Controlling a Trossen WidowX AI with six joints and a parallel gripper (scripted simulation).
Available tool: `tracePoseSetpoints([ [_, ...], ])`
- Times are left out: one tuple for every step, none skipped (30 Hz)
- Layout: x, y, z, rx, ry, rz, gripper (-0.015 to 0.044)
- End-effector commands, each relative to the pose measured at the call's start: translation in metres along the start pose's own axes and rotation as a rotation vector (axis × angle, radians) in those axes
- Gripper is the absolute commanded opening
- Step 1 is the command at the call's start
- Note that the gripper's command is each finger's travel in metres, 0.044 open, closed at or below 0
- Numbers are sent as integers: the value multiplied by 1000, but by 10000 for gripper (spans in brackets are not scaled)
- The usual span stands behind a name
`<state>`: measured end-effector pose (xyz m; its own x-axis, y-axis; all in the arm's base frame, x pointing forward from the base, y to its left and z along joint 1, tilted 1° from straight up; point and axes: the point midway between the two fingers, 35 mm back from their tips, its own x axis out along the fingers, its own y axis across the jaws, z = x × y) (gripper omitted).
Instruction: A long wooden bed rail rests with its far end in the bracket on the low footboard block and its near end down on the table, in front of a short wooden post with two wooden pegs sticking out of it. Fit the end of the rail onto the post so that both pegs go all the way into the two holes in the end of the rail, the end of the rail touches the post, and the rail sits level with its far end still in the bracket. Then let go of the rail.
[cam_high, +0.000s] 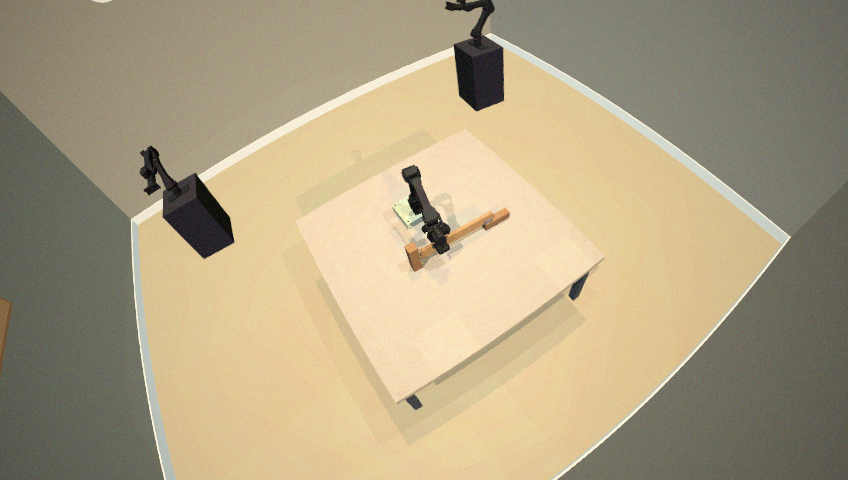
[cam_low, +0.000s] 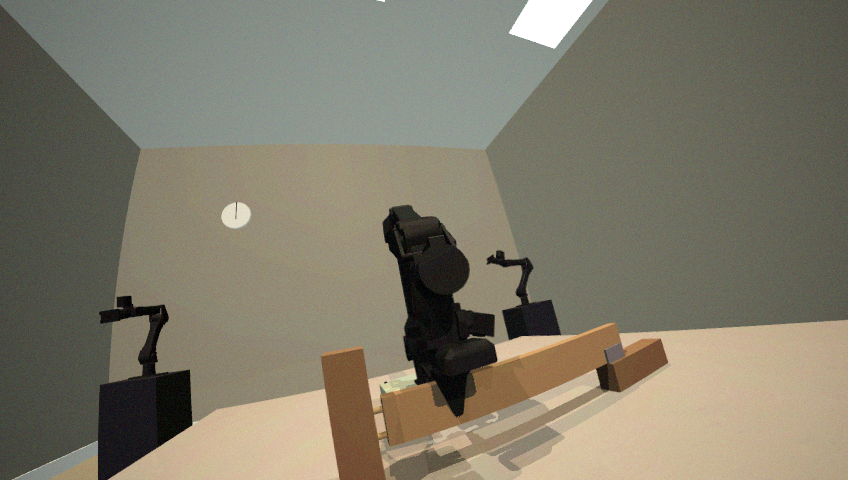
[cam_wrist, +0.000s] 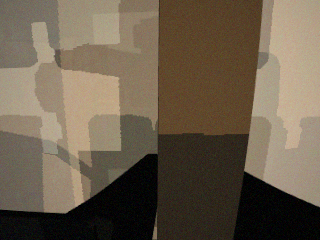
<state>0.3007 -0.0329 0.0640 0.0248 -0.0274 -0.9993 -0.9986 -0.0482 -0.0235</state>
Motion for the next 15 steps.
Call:
tracePoseSetpoints([
  [0,0,-1,3,-1,-3,0],
  [0,0,-1,3,-1,-3,0],
  [0,0,-1,3,-1,-3,0],
  [0,0,-2,3,-1,-3,0],
  [0,0,-2,3,-1,-3,0],
  [1,0,-2,3,-1,-3,0],
  [1,0,-2,3,-1,-3,0],
  [1,0,-3,3,-1,-3,0],
  [1,0,-3,3,-1,-3,0],
  [1,0,-3,3,-1,-3,0],
  [1,0,-3,3,-1,-3,0],
  [1,0,-4,3,-1,-3,0],
  [2,0,-4,3,-1,-3,0],
  [2,0,-4,3,-1,-3,0],
  [2,0,-4,3,-1,-3,0],
])
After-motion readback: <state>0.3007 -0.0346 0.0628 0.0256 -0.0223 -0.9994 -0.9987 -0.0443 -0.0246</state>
